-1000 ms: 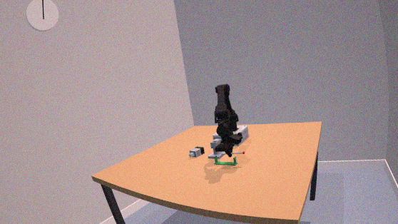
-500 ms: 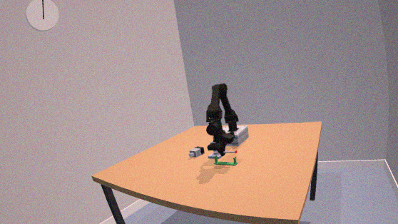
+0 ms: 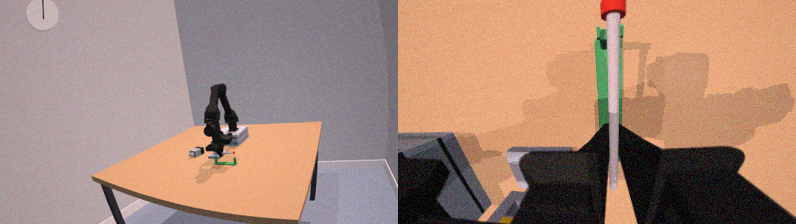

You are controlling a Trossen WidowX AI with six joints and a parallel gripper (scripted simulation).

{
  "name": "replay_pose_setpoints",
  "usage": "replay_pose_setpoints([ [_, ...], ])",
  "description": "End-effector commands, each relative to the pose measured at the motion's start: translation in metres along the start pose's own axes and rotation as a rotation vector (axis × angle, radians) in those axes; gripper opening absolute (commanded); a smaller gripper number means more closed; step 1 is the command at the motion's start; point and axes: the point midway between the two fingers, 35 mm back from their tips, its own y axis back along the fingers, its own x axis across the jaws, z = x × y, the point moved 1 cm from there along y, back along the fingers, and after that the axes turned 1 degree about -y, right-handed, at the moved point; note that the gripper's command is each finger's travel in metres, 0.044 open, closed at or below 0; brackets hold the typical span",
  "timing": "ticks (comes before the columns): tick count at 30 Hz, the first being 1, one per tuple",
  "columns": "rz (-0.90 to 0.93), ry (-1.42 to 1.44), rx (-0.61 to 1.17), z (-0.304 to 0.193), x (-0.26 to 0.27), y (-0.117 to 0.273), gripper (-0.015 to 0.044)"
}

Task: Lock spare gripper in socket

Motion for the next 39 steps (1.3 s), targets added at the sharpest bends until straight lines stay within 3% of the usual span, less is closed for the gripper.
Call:
replay_pose_setpoints([
  [1, -0.001, 0.006, 0.0, 0.0, 0.0, -0.007, 0.0],
  [17, 0.005, 0.006, 0.001, -0.002, -0.001, -0.027, 0.0],
  [39, 0.005, 0.006, 0.001, -0.002, 0.0, -0.028, 0.0],
])
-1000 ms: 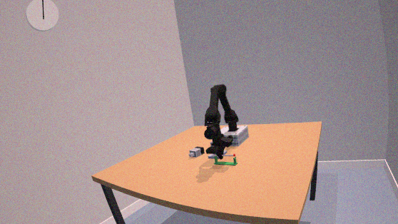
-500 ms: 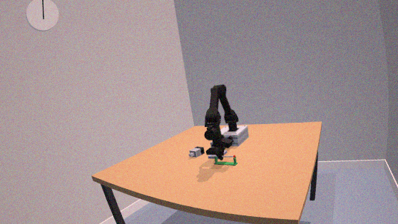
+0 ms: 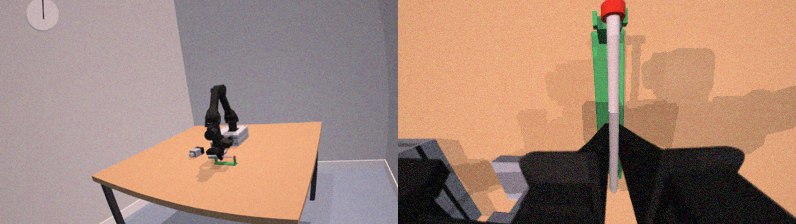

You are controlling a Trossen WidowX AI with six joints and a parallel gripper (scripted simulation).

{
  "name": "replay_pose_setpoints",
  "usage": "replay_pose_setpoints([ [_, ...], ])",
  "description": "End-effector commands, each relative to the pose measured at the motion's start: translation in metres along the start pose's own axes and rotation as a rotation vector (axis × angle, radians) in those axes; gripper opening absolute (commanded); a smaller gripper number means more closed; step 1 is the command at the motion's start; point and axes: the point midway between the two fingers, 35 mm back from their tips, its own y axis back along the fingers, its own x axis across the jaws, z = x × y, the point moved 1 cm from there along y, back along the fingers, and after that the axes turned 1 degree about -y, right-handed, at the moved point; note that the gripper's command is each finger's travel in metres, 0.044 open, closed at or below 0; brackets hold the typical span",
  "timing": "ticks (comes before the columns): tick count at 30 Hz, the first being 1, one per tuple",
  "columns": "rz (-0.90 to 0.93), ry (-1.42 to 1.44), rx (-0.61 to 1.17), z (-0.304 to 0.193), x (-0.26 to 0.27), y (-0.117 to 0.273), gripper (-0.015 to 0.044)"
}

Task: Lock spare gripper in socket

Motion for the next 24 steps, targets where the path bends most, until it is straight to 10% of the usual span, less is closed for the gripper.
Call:
replay_pose_setpoints([
  [1, 0.004, 0.006, 0.001, -0.0003, 0.0001, -0.004, 0.0],
  [15, 0.0, 0.0, 0.0, 0.0, -0.0001, -0.0004, 0.0],
  [24, 0.0, 0.0, 0.0, 0.0, -0.0001, -0.0004, 0.0236],
])
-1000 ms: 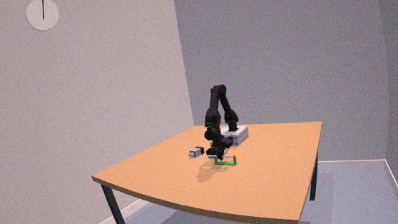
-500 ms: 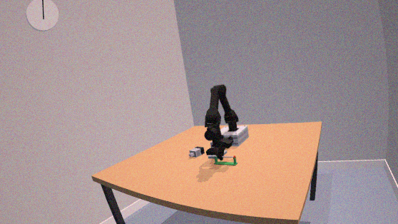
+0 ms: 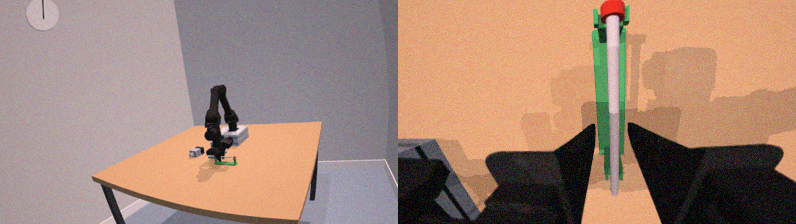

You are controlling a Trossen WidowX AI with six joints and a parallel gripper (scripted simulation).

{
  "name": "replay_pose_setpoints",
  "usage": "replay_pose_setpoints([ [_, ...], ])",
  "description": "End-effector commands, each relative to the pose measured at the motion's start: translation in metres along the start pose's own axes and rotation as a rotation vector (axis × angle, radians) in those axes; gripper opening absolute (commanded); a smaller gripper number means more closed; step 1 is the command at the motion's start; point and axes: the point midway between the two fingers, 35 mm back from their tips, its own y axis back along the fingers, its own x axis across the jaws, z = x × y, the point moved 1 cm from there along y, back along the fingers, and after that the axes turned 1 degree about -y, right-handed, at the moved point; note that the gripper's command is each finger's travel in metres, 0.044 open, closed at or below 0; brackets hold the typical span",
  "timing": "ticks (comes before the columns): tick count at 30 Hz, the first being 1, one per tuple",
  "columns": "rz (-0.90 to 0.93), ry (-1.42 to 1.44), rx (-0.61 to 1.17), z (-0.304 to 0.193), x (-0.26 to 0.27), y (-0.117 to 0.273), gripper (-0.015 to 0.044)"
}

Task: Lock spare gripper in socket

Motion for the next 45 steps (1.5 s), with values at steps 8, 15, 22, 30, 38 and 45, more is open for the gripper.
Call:
replay_pose_setpoints([
  [8, 0.005, 0.0, 0.001, 0.001, 0.001, 0.013, 0.044],
  [15, 0.014, 0.001, 0.004, 0.001, 0.004, 0.028, 0.044],
  [22, 0.02, 0.001, 0.005, 0.002, 0.005, 0.043, 0.044],
  [30, 0.028, 0.002, 0.007, 0.003, 0.007, 0.061, 0.044],
  [38, 0.036, 0.003, 0.009, 0.003, 0.009, 0.078, 0.044],
  [45, 0.043, 0.003, 0.011, 0.004, 0.01, 0.094, 0.044],
])
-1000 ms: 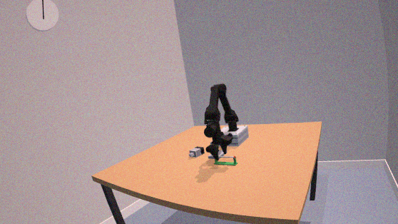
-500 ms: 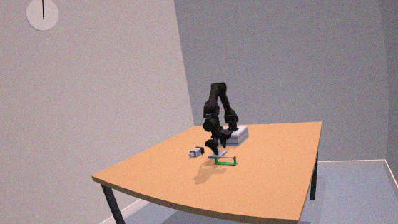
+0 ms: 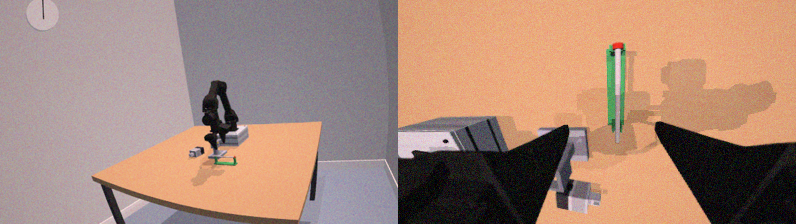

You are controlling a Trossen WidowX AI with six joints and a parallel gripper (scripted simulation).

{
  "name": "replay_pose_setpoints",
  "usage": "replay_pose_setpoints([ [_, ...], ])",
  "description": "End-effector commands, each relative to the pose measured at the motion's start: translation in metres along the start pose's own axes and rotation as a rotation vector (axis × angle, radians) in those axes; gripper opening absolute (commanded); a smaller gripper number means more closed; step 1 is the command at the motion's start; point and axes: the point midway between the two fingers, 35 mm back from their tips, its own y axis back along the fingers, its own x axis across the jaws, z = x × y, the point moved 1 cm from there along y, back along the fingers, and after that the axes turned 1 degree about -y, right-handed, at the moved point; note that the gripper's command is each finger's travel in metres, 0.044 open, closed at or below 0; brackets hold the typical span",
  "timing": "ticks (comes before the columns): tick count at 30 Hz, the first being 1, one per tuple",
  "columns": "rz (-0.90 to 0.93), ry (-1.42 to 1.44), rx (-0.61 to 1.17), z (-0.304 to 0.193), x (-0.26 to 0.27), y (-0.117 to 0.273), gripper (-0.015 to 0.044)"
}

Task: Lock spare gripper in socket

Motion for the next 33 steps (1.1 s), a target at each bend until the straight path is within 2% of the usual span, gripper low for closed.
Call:
replay_pose_setpoints([
  [1, 0.0, 0.0, 0.0, 0.0, 0.0, 0.0, 0.044],
  [6, 0.0, 0.0, 0.0, 0.001, 0.0, 0.016, 0.044],
  [13, -0.001, 0.0, 0.0, 0.003, 0.004, 0.06, 0.044],
  [16, -0.007, -0.008, -0.004, 0.001, 0.002, 0.052, 0.044],
  [24, -0.205, -0.509, -0.155, -0.086, 0.004, 0.052, 0.044],
  [33, -0.46, -1.071, -0.354, -0.178, 0.043, 0.044, 0.044],
])
